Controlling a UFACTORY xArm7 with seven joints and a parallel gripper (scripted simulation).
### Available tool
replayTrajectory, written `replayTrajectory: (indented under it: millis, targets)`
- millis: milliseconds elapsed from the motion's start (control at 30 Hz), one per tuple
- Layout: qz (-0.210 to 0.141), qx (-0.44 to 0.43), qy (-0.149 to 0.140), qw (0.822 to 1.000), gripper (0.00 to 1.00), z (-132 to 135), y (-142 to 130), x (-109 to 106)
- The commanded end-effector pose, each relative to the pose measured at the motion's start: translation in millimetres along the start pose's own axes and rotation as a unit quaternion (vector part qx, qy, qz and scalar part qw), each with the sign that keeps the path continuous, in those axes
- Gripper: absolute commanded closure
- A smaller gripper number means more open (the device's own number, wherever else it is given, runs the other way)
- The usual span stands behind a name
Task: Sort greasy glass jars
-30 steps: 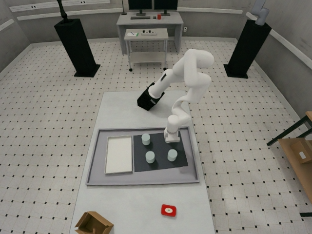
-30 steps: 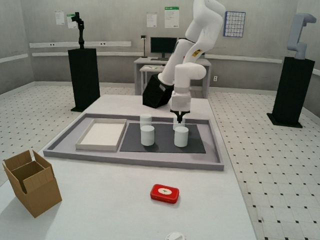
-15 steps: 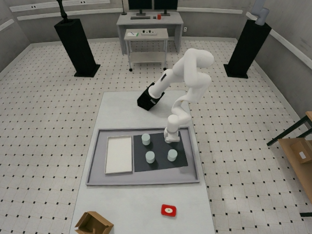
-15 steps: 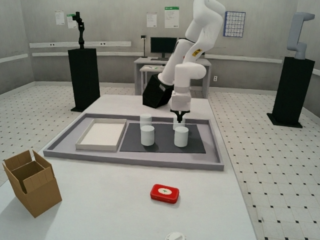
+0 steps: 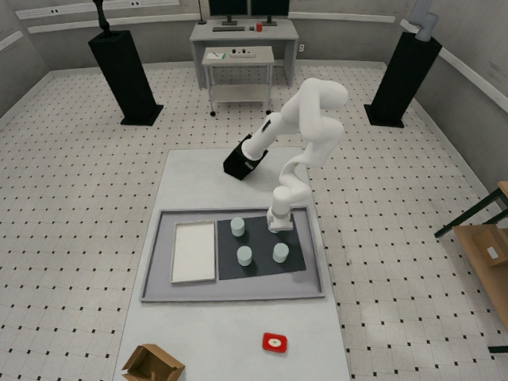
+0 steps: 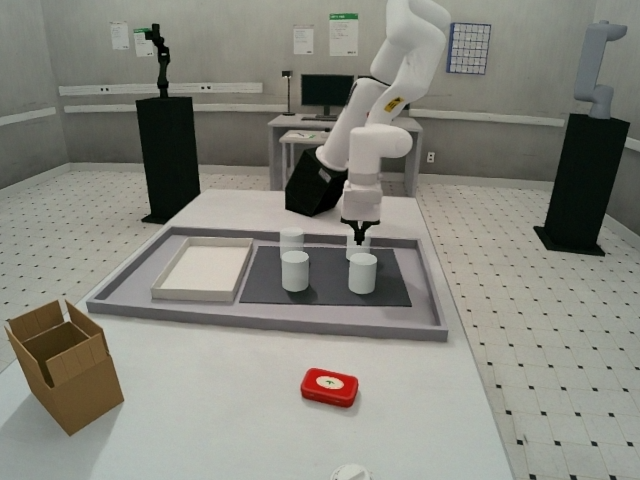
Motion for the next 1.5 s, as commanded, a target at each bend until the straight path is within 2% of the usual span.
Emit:
replayTrajectory:
  millis: [0, 133, 467, 1467]
  targets:
    - [0.001, 0.0, 0.0, 1.0, 1.0, 0, 1, -1]
    - [0.001, 0.0, 0.0, 1.0, 1.0, 0, 0, -1]
    - [0.001, 0.0, 0.0, 1.0, 1.0, 1, 24, 5]
    - [0.001, 0.0, 0.0, 1.0, 1.0, 1, 24, 5]
Point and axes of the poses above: the point where the finger pads meet when closed, its own x axis out along the fingers, its own z axis across the jaws, y = z × x, the point moved 2 cm from there along -x, back along the fingers, and after that the axes turned 2 degrees about -x, right-handed, at the moved point
